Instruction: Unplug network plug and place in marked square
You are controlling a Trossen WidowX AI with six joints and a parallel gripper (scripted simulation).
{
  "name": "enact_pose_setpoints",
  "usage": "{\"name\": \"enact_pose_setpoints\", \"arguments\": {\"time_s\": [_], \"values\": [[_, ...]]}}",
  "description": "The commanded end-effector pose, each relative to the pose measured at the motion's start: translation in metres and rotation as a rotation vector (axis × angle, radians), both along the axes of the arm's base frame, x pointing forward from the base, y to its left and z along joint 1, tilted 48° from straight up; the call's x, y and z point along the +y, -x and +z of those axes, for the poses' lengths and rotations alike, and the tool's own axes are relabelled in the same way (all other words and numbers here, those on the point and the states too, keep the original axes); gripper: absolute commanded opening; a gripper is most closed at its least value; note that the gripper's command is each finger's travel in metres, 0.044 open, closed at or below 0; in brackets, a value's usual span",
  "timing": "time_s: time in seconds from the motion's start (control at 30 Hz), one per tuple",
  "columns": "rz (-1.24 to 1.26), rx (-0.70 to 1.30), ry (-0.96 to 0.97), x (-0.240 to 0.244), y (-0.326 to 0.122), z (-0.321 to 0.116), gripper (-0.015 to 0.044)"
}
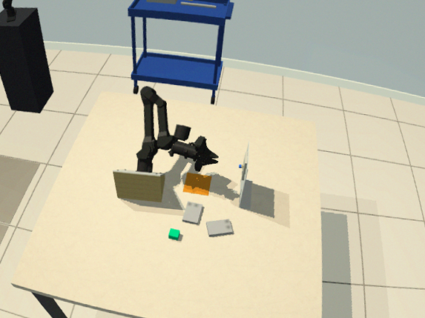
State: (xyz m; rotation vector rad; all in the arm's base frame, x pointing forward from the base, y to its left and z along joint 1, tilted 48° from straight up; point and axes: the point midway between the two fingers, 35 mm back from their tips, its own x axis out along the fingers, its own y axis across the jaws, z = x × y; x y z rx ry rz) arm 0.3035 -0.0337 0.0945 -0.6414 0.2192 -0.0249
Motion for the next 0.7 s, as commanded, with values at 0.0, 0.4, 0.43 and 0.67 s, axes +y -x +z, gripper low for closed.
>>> {"name": "enact_pose_setpoints", "arguments": {"time_s": [0.0, 0.4, 0.43, 0.67], "values": [[0.009, 0.031, 0.052, 0.000, 0.013, -0.014, 0.0156], [0.007, 0.031, 0.081, 0.001, -0.023, -0.014, 0.0156], [0.007, 0.031, 0.084, 0.002, -0.027, -0.014, 0.0156], [0.006, 0.030, 0.097, 0.004, -0.046, -0.016, 0.0156]]}}
